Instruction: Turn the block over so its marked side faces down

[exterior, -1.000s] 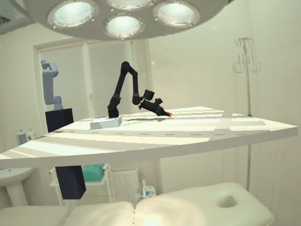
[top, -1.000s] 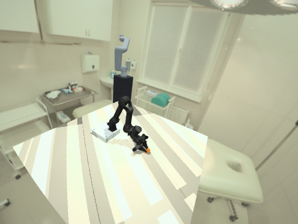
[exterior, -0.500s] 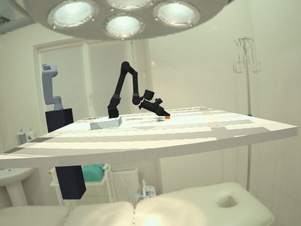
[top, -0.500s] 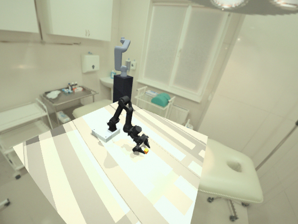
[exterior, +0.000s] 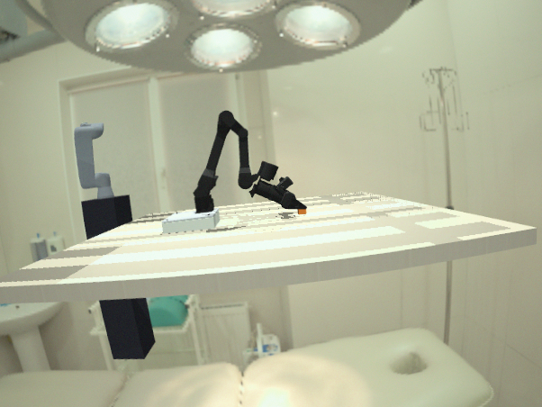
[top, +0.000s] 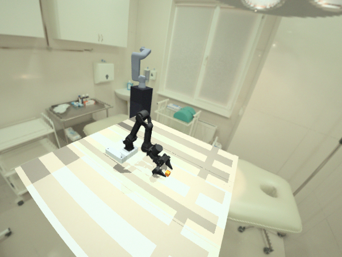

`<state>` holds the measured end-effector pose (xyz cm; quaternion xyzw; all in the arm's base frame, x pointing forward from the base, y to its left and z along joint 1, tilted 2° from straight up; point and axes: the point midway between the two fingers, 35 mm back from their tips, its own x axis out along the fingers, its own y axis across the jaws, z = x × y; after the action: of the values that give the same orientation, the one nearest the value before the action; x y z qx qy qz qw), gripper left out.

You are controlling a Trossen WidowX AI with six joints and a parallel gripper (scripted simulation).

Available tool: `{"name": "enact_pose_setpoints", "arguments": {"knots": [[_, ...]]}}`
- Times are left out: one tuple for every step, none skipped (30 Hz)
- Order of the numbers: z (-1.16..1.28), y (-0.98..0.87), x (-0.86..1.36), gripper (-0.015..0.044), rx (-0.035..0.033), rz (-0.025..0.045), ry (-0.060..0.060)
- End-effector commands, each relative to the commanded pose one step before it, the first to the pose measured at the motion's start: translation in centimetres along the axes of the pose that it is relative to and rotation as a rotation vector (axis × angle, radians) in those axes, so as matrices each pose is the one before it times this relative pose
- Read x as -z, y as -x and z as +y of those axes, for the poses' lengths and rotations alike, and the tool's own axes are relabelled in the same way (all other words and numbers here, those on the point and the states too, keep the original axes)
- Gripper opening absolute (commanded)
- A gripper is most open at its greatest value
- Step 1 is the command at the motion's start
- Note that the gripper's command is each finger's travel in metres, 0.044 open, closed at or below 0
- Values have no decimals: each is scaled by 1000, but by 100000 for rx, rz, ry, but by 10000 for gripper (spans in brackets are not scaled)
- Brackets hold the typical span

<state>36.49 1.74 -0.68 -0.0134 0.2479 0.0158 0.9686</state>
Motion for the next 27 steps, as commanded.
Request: {"name": "enact_pose_setpoints", "arguments": {"knots": [[-68, 16, -31, 440, 386, -206, 573], [0, 0, 0, 440, 0, 0, 0], [0, 0, 0, 440, 0, 0, 0], [0, 0, 0, 440, 0, 0, 0], [0, 0, 0, 440, 0, 0, 0], [0, 0, 0, 440, 0, 0, 0], [0, 0, 0, 440, 0, 0, 0], [0, 0, 0, 440, 0, 0, 0], [0, 0, 0, 440, 0, 0, 0], [0, 0, 0, 440, 0, 0, 0], [0, 0, 0, 440, 0, 0, 0], [0, 0, 0, 440, 0, 0, 0], [0, 0, 0, 440, 0, 0, 0], [0, 0, 0, 440, 0, 0, 0], [0, 0, 0, 440, 0, 0, 0], [0, 0, 0, 440, 0, 0, 0], [0, 0, 0, 440, 0, 0, 0], [4, -61, -27, 440, -8, 605, -5], [12, -167, -89, 440, -24, 1817, -15], [19, -223, -178, 440, -36, 3031, -23], [19, -170, -256, 440, -36, 3642, -24], [16, -56, -293, 440, -29, 3647, -21], [13, 62, -317, 440, -21, 3653, -17], [9, 184, -328, 440, -13, 3660, -14], [5, 307, -327, 440, -5, 3667, -10], [2, 432, -311, 440, 3, 3674, -6], [-3, 556, -282, 440, 11, 3682, -3]]}}
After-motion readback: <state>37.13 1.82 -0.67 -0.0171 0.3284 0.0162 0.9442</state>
